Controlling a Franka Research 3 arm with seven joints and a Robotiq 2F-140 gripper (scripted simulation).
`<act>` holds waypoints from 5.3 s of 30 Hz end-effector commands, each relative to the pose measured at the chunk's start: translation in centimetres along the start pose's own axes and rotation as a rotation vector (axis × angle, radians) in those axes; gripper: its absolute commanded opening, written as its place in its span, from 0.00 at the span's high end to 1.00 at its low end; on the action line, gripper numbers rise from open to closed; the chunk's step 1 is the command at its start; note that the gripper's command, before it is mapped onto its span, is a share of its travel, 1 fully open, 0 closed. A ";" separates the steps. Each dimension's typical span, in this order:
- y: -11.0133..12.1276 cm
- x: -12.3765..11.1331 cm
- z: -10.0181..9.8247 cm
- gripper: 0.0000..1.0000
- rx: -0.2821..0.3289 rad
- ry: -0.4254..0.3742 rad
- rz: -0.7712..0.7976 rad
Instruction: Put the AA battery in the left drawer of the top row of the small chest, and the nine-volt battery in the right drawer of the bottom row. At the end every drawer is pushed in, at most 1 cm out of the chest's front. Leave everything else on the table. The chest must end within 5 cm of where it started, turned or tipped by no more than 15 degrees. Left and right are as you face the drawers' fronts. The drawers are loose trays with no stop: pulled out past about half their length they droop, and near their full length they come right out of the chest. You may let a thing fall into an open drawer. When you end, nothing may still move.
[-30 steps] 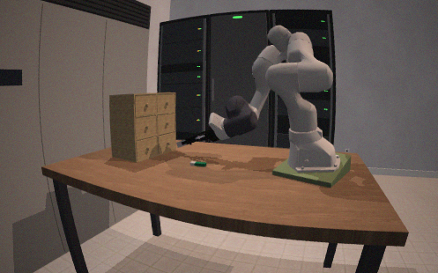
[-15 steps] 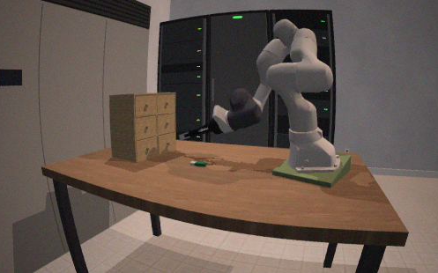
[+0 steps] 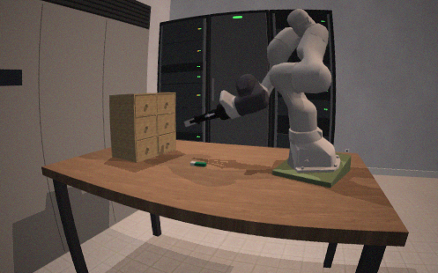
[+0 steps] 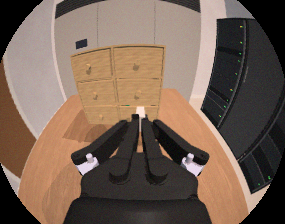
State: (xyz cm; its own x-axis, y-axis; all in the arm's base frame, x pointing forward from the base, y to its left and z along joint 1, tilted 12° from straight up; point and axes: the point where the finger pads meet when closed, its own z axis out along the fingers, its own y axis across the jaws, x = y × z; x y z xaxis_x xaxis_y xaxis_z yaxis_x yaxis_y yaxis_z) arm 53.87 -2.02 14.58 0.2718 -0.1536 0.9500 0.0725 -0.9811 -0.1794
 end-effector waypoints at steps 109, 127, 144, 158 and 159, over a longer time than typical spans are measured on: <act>-0.4 1.6 -4.6 1.00 0.566 -0.012 -0.760; -0.4 2.4 -6.3 1.00 0.804 -0.007 -1.096; -0.3 3.8 -9.3 1.00 1.148 -0.018 -1.555; -0.3 4.8 -11.2 1.00 1.461 -0.030 -2.010; -0.3 4.8 -11.4 1.00 1.480 -0.028 -2.038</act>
State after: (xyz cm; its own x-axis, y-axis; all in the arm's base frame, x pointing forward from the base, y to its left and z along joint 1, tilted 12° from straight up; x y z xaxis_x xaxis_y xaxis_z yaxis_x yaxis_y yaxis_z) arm 44.90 -3.92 21.85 -0.7790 0.5802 0.2378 0.6131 0.6254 0.4826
